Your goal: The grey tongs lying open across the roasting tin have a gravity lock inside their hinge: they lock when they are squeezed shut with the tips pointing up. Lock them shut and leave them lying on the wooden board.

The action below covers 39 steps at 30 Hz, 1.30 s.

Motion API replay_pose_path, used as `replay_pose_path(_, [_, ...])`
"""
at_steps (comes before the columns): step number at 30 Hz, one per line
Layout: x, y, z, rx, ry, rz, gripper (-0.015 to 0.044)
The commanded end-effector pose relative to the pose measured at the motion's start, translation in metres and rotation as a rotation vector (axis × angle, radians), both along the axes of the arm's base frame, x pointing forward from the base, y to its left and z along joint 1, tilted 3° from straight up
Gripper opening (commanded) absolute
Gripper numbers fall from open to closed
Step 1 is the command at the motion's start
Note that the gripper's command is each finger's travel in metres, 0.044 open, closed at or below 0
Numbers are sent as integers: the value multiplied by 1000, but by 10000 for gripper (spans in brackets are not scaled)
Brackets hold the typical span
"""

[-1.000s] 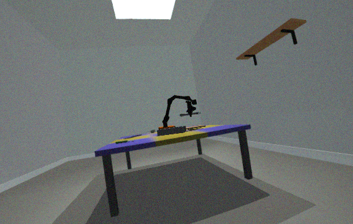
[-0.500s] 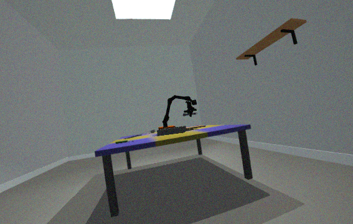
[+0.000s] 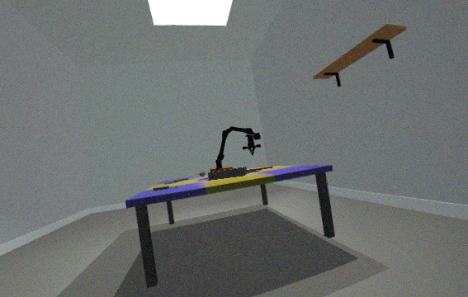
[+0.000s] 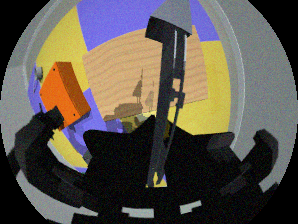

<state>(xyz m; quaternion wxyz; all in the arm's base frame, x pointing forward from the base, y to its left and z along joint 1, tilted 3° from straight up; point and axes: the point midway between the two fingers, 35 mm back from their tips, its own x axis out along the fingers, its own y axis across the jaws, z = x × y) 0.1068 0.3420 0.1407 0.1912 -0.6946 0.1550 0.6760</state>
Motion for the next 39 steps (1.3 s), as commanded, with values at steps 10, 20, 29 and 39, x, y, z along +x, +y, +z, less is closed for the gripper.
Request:
replay_pose_path(10, [-21,4,2,-13,-29,487,-150])
replay_pose_path(20, [-38,7,1,-29,-47,887,-150])
replay_pose_path(29, [-54,8,1,-44,-62,1246,-150])
replay_pose_path(39, [-70,9,0,-58,-79,1610,-150])
